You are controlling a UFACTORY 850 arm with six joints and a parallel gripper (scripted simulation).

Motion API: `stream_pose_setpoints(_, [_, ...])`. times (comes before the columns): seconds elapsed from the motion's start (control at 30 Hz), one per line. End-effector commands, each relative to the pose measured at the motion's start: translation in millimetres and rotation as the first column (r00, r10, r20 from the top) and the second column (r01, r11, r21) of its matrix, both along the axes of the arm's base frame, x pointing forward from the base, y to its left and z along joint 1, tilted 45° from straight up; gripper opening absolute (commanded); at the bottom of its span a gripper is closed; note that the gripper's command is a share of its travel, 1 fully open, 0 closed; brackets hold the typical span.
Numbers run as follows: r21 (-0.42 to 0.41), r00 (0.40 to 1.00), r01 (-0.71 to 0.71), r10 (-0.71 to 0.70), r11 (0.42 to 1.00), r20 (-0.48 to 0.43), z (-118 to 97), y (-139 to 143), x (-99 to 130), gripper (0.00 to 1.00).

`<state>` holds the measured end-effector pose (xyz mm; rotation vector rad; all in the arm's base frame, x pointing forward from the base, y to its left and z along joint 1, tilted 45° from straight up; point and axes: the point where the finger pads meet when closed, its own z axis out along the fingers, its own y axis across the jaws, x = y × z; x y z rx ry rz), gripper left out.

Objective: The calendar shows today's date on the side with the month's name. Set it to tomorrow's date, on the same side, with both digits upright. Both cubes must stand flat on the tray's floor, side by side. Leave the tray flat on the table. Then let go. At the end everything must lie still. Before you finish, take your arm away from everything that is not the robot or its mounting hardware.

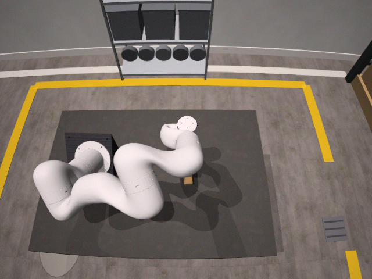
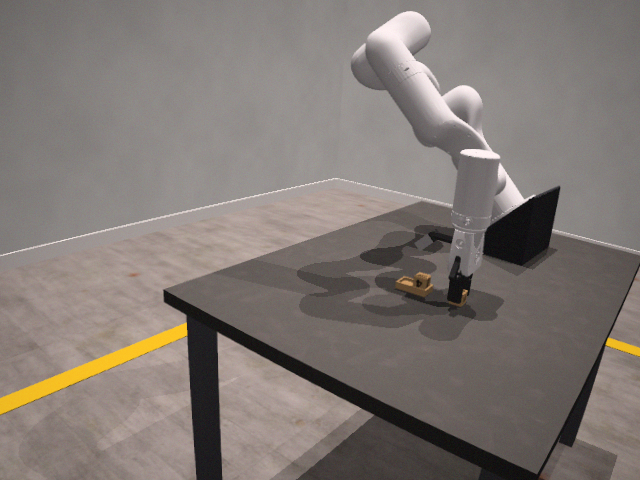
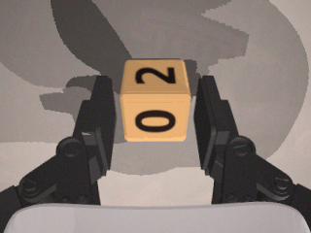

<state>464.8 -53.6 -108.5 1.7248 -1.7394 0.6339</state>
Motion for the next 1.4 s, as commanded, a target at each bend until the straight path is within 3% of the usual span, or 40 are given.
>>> stream_pose_setpoints(0.0, [0.0,1.0,-0.001,0.001,1.0,0.002,-1.3,-1.1,0.6,0.49])
stream_pose_setpoints(1.23, [0.0,1.0,-0.001,0.001,1.0,0.002,-1.5,-1.3,0.6,0.49])
stream_pose_setpoints(1.27, [0.0,1.0,-0.001,0.001,1.0,0.002,-1.5,-1.3,0.6,0.29])
stream_pose_setpoints(1.37, [0.0,1.0,-0.001,0.001,1.0,0.002,-1.5,-1.3,0.6,0.29])
